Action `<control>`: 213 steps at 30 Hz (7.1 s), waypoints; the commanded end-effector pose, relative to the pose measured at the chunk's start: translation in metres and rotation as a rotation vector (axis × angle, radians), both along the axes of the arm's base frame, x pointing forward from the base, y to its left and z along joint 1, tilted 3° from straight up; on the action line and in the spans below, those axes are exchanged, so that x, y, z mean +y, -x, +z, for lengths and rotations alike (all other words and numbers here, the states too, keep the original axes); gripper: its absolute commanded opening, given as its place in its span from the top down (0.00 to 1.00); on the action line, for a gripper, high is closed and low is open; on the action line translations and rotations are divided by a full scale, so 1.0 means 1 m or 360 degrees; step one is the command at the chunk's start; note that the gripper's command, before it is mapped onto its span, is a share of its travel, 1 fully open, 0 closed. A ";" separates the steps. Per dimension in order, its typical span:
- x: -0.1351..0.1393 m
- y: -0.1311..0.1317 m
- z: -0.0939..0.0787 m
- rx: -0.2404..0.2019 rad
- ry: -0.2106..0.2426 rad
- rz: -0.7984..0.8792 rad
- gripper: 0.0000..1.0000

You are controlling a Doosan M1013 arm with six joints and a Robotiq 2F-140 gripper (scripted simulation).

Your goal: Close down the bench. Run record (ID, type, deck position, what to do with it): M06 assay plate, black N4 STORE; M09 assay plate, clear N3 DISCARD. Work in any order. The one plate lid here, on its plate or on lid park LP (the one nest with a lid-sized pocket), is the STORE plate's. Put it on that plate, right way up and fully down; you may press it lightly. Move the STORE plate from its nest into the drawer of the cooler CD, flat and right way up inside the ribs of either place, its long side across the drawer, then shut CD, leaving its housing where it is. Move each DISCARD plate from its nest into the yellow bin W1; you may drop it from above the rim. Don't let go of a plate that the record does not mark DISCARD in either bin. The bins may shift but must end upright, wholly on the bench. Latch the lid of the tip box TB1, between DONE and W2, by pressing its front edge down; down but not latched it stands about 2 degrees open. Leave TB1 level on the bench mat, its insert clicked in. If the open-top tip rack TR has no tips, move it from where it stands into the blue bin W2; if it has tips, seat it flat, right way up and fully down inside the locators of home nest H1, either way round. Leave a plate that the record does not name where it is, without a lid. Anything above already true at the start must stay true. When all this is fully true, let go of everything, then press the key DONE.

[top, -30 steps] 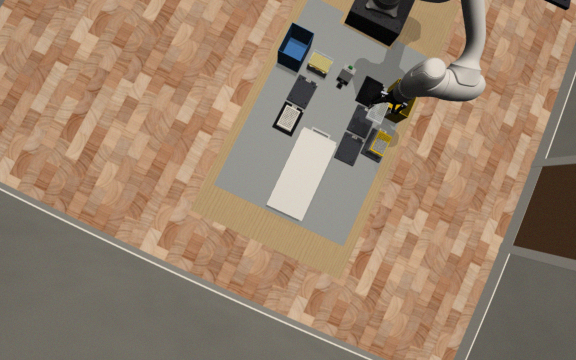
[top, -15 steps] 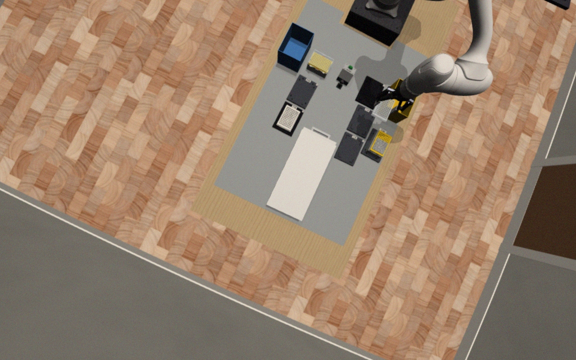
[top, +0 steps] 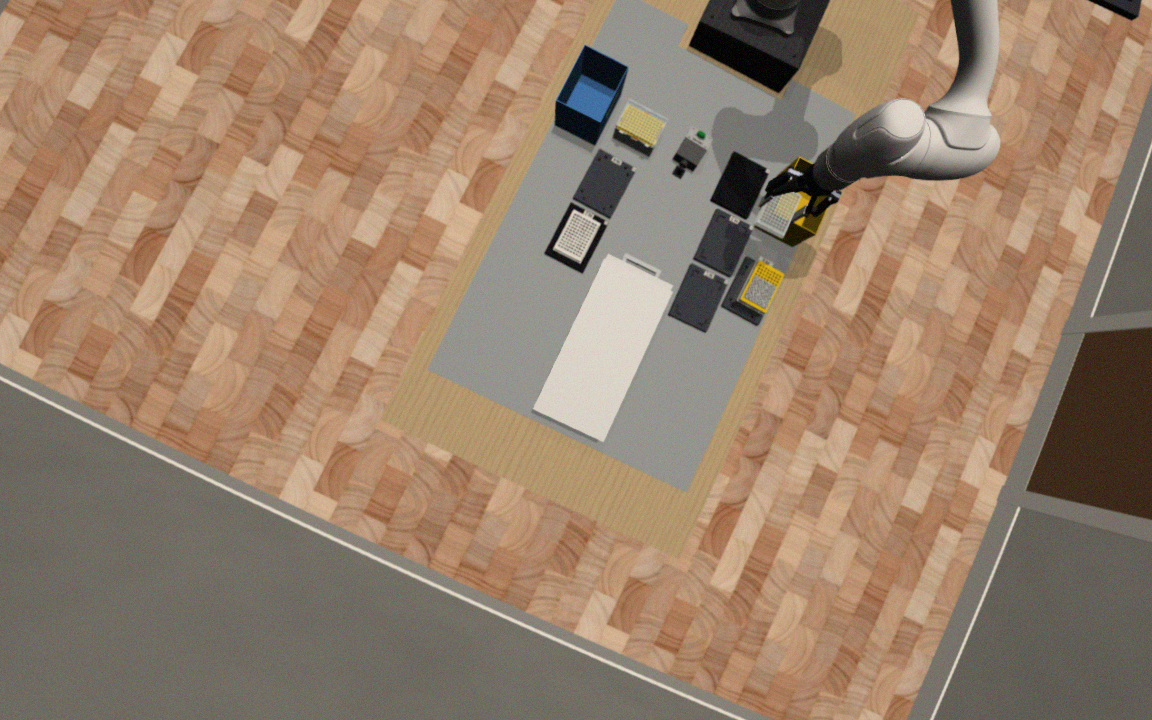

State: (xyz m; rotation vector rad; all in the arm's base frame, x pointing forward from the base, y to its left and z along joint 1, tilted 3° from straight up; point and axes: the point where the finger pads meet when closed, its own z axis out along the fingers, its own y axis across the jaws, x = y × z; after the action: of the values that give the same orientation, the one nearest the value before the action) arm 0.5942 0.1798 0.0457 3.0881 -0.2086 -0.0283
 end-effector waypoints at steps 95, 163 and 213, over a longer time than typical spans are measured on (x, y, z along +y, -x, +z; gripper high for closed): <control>0.066 0.084 0.001 -0.0005 0.0002 -0.0117 0.35; -0.161 0.148 0.044 -0.0005 0.0002 -0.0117 1.00; -0.238 0.170 0.024 -0.0005 0.0002 -0.0117 1.00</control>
State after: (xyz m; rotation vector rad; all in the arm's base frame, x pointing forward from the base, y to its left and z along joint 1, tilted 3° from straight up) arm 0.4243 -0.0582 0.0782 3.0777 -0.3222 -0.0258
